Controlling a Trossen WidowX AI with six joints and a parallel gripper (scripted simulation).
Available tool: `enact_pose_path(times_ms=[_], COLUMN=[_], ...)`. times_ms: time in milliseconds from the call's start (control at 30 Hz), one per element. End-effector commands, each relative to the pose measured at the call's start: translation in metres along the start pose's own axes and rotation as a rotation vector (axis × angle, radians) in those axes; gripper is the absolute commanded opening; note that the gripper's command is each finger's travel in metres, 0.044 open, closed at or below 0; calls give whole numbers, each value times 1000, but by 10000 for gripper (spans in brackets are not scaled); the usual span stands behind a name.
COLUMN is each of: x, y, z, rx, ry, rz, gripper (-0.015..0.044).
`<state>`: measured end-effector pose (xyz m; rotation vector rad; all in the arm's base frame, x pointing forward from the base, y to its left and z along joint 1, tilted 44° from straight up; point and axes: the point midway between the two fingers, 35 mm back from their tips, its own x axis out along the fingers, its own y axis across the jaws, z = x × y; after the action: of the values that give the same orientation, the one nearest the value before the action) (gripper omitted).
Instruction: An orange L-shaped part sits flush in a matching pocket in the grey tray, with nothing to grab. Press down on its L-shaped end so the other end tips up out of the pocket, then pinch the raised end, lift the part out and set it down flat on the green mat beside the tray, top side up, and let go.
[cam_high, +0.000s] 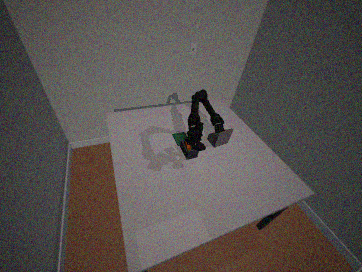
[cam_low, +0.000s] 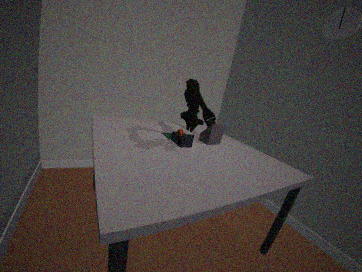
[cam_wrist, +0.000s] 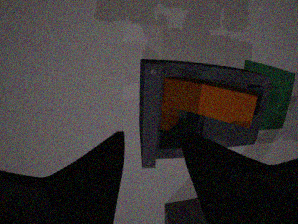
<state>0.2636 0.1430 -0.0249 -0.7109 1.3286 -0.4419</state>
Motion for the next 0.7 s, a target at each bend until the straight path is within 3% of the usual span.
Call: enact_pose_path(times_ms=[0, 667], x=[-31, -28], y=[-5, -2], z=[1, 3], rx=[15, 10], ry=[-13, -28], rz=[14, 17], gripper=[180, 180])
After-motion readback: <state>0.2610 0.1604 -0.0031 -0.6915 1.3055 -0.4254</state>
